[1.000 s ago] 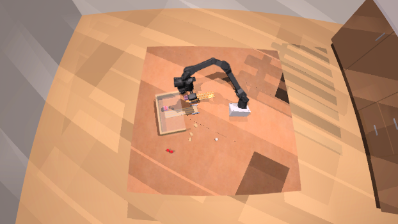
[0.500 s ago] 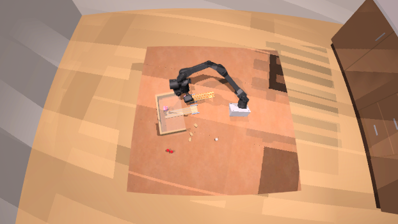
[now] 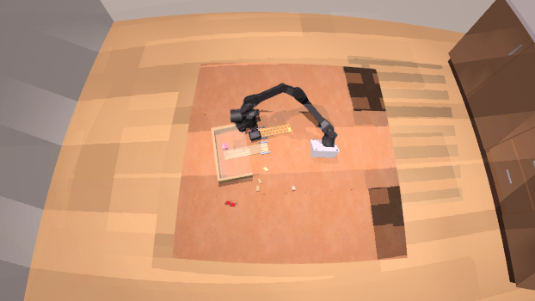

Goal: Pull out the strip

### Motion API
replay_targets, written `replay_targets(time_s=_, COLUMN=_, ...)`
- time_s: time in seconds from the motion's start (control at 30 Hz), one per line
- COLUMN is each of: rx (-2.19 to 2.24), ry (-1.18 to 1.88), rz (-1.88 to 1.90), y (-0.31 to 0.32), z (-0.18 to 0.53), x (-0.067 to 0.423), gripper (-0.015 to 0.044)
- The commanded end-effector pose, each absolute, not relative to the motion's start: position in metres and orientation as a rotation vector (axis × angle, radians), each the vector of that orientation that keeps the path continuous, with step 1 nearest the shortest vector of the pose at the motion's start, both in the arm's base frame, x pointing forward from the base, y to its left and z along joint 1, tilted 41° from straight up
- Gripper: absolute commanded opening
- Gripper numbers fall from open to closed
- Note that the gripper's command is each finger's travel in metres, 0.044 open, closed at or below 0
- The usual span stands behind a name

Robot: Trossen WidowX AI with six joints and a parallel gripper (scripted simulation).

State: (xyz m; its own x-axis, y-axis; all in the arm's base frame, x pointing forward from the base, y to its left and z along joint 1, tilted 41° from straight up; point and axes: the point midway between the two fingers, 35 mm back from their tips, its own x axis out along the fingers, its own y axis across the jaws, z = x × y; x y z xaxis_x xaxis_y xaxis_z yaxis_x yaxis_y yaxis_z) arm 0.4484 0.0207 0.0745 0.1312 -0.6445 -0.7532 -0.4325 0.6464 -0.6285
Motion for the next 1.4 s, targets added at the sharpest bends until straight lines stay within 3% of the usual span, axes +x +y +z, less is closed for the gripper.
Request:
replay_targets(time_s=0.0, rx=-0.947, ry=1.508, rz=-0.191, y=0.013, z=0.066, x=0.448, gripper=0.0250)
replay_targets(time_s=0.7, rx=-0.948, ry=1.508, rz=-0.193, y=-0.001, z=0.051, x=0.449, gripper=0.0250)
replay_targets(time_s=0.83, rx=-0.942, ry=1.504, rz=-0.192, y=0.001, z=0.053, x=0.450, gripper=0.0145)
replay_targets(time_s=1.1, rx=-0.942, ry=1.504, rz=-0.192, y=0.001, z=0.053, x=0.450, gripper=0.0092)
replay_targets(time_s=1.23, rx=-0.944, ry=1.504, rz=-0.191, y=0.002, z=0.054, x=0.448, gripper=0.0000)
replay_targets(time_s=1.37, rx=-0.949, ry=1.506, rz=-0.187, y=0.007, z=0.057, x=0.440, gripper=0.0000)
